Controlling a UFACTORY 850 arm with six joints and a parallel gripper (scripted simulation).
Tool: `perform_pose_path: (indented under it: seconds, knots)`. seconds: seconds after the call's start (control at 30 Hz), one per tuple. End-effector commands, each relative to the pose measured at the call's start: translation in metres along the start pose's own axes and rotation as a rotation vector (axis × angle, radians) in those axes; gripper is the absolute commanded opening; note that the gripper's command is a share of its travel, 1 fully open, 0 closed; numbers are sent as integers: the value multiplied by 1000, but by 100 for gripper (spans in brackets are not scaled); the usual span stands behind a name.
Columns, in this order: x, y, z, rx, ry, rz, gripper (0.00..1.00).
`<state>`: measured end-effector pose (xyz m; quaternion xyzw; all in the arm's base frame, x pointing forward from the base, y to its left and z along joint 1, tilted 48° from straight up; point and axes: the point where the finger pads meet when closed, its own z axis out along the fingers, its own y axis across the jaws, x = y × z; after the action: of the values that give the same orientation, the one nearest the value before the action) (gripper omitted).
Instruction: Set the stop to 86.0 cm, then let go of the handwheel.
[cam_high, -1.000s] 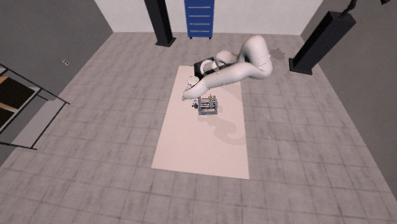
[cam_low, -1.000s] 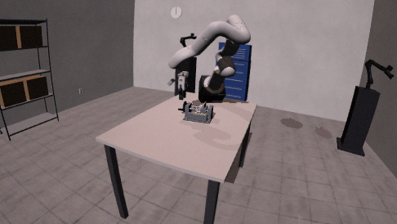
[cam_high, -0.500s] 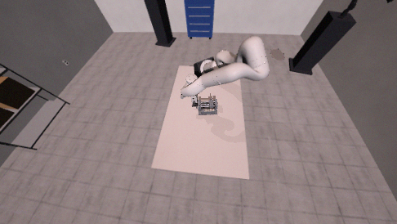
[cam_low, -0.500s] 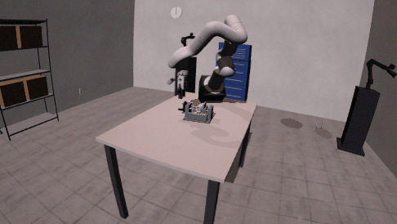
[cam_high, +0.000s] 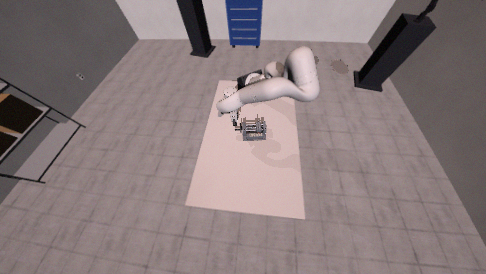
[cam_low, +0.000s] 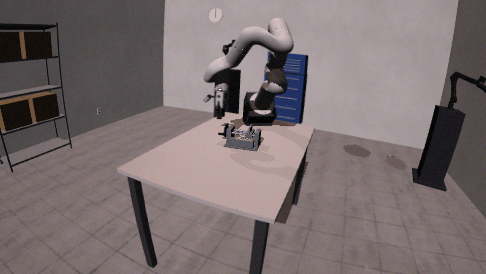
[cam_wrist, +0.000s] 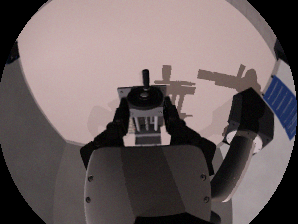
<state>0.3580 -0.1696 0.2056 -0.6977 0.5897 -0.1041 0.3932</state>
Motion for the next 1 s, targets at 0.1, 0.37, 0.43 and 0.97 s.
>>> perform_pose_path:
  seconds: [0.1,0.37,0.43,0.97]
  knots:
    - [1,0,51,1,0,0,57]
    - [1,0,52,1,0,0,57]
    - [1,0,52,1,0,0,57]
    - [1,0,75,1,0,0,57]
